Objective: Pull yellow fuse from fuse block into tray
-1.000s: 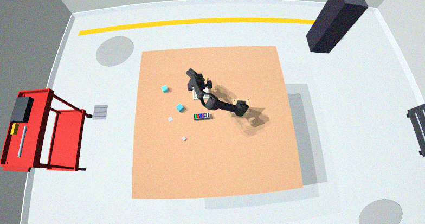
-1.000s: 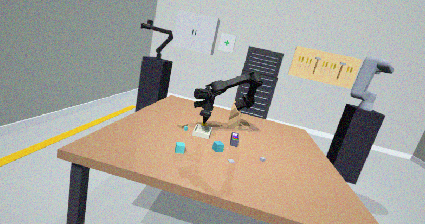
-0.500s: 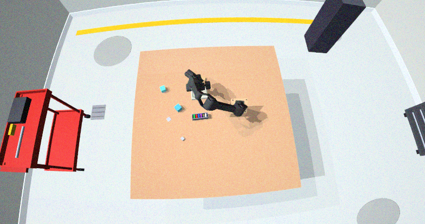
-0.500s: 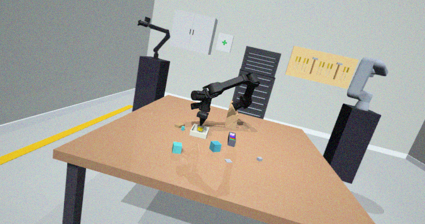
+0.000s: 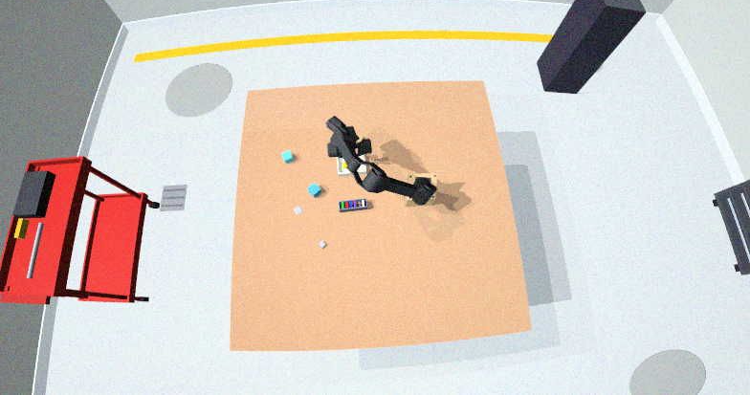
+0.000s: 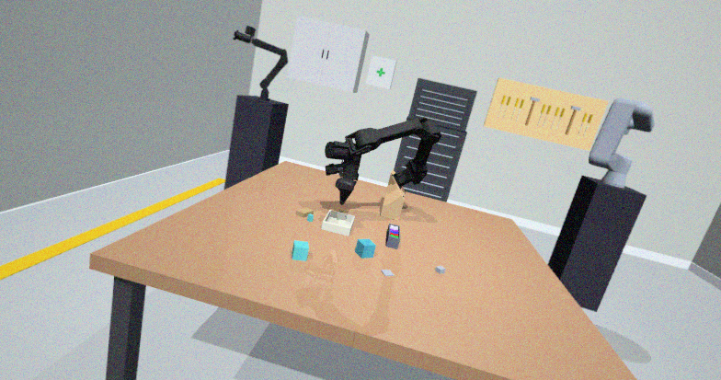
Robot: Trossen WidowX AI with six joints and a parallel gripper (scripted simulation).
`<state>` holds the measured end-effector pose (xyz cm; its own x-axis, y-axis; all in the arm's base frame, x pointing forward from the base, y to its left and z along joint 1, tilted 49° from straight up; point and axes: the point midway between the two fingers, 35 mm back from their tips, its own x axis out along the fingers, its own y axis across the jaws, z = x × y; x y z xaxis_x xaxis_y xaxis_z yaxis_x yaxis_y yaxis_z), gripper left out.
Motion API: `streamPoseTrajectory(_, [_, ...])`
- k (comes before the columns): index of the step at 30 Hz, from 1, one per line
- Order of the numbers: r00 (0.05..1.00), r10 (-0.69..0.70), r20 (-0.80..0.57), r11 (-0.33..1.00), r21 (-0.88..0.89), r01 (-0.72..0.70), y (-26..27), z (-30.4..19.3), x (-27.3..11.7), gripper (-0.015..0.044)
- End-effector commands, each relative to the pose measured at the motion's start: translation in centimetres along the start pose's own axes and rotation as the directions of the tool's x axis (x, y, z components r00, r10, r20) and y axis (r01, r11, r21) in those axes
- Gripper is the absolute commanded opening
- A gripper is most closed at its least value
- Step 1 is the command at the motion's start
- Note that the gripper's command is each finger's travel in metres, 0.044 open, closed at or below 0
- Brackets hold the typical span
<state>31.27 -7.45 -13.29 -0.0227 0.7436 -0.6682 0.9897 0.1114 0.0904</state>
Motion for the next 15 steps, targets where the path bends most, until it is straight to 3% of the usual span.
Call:
streamPoseTrajectory(1, [1.000,-0.011,-0.001,1.000,-0.006,0.011,-0.07,-0.16,0.03,0.0330])
streamPoseTrajectory(15, [1.000,-0.008,-0.003,1.000,-0.001,0.008,-0.03,-0.17,0.10,0.0330])
